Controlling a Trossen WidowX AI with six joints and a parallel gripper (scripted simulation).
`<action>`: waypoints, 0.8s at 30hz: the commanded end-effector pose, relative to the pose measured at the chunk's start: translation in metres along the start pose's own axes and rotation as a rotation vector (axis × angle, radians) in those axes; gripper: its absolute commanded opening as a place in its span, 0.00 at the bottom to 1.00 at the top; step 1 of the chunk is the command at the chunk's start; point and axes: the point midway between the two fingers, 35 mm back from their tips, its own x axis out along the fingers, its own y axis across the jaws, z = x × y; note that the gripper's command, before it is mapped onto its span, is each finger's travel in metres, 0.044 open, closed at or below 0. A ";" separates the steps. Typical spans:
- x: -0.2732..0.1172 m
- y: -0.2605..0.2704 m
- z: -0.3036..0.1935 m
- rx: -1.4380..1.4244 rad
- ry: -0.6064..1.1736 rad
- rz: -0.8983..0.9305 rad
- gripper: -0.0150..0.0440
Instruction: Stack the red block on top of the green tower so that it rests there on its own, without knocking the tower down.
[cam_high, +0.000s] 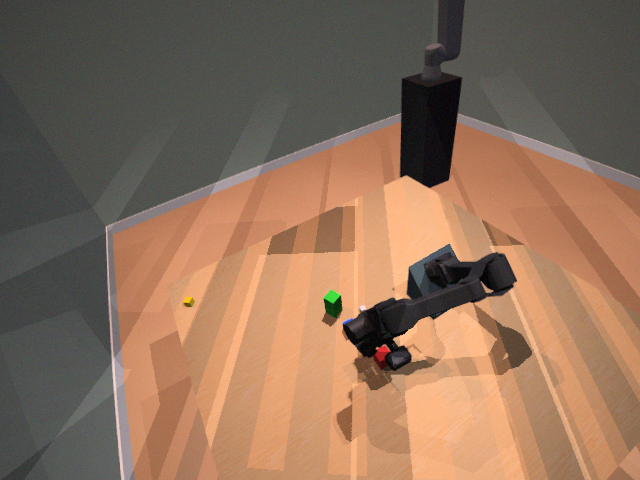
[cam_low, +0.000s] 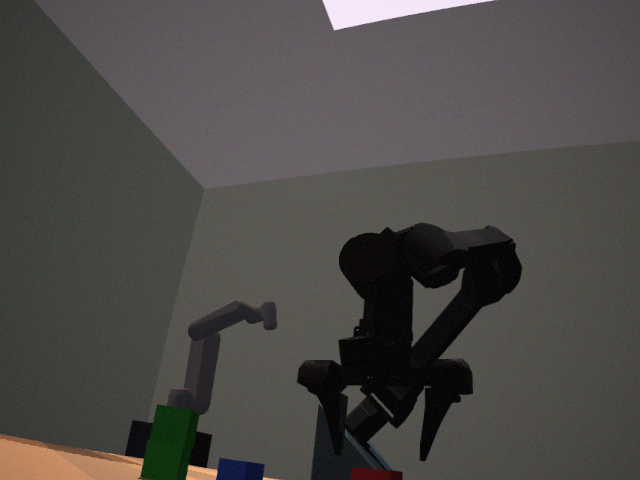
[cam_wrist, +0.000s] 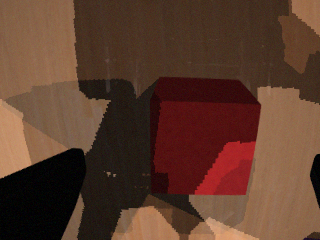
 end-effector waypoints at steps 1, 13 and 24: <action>0.008 -0.001 0.000 0.009 0.003 0.003 1.00; 0.028 -0.001 0.000 0.009 0.003 0.004 1.00; 0.046 0.000 -0.002 0.009 0.004 0.006 1.00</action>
